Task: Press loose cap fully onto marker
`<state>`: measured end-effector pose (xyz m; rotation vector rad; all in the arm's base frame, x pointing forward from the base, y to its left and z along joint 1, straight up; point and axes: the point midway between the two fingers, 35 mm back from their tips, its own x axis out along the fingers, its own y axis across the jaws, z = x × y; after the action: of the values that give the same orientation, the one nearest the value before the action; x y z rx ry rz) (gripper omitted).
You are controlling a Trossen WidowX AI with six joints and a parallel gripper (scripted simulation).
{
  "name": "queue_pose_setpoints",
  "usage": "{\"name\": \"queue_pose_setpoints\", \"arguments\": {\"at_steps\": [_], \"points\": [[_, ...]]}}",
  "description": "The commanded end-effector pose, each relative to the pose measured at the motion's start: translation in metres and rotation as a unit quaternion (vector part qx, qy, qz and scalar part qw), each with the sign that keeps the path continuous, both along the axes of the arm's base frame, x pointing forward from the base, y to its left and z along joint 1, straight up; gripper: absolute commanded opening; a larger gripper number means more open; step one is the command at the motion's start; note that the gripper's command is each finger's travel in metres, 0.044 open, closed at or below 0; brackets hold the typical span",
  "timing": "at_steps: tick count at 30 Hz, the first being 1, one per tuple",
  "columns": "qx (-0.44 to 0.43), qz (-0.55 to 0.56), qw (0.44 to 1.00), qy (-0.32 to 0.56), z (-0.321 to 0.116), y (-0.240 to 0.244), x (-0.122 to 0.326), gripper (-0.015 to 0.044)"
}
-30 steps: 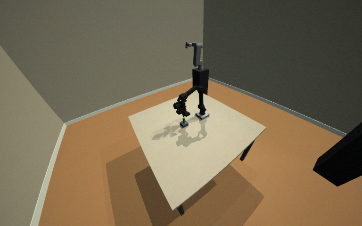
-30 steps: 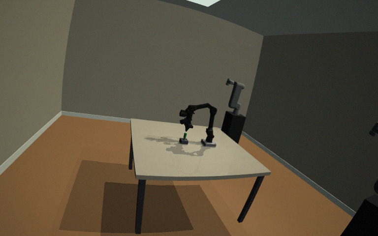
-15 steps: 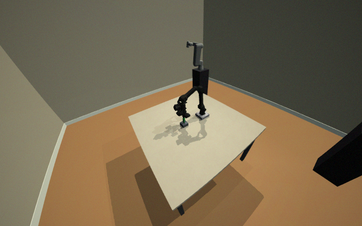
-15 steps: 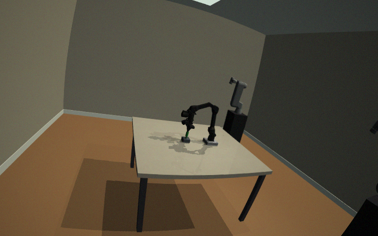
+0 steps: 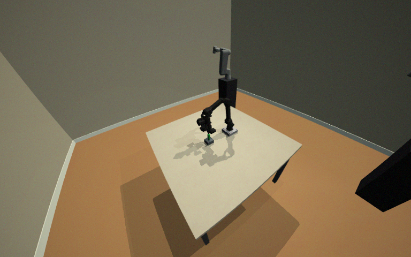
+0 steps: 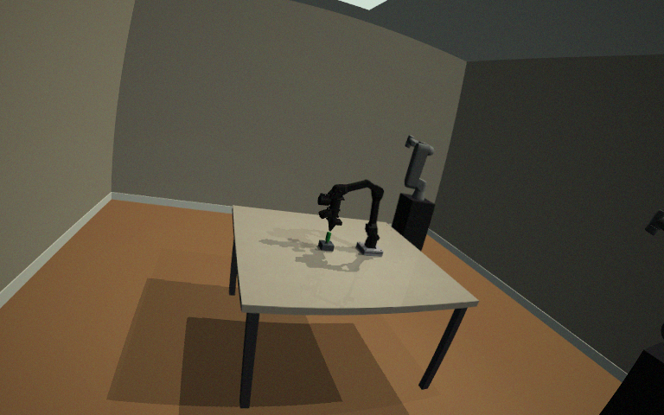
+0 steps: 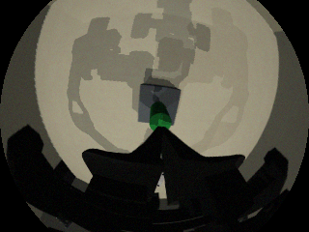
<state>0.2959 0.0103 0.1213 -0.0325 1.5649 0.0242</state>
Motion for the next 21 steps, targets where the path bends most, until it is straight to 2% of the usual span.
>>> {"name": "queue_pose_setpoints", "arguments": {"at_steps": [1,4,8,21], "points": [[0.001,0.0,1.0,-0.013,0.038,0.001,0.005,0.0],[0.0,0.0,1.0,-0.012,0.07,0.001,0.001,0.0],[0.0,0.0,1.0,-0.012,0.077,0.001,0.0,0.0],[0.0,0.0,1.0,-0.012,0.077,0.001,0.0,0.0341]]}}
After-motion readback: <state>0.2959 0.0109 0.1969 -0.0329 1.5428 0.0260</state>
